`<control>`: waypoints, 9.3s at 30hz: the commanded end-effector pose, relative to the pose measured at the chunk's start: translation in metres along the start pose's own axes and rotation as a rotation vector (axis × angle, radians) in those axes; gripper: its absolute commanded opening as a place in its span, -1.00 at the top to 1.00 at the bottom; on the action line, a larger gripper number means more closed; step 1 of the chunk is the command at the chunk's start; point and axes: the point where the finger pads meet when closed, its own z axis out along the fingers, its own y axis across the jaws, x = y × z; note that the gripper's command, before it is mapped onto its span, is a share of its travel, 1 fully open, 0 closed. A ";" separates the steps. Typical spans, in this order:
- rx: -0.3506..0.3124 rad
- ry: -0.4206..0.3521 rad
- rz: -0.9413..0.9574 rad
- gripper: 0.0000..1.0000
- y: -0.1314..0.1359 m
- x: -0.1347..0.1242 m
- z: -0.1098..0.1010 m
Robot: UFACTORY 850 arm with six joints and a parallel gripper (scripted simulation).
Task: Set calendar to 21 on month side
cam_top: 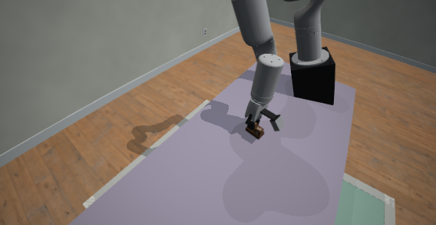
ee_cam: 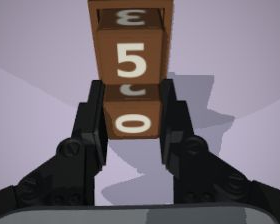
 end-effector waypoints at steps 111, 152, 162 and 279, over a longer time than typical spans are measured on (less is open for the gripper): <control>-0.001 0.000 0.000 0.30 0.001 0.000 0.008; -0.001 0.000 0.000 0.05 0.001 0.000 -0.062; -0.001 0.000 0.000 0.05 0.001 0.000 -0.081; -0.001 0.000 0.000 -1.00 0.000 0.000 -0.151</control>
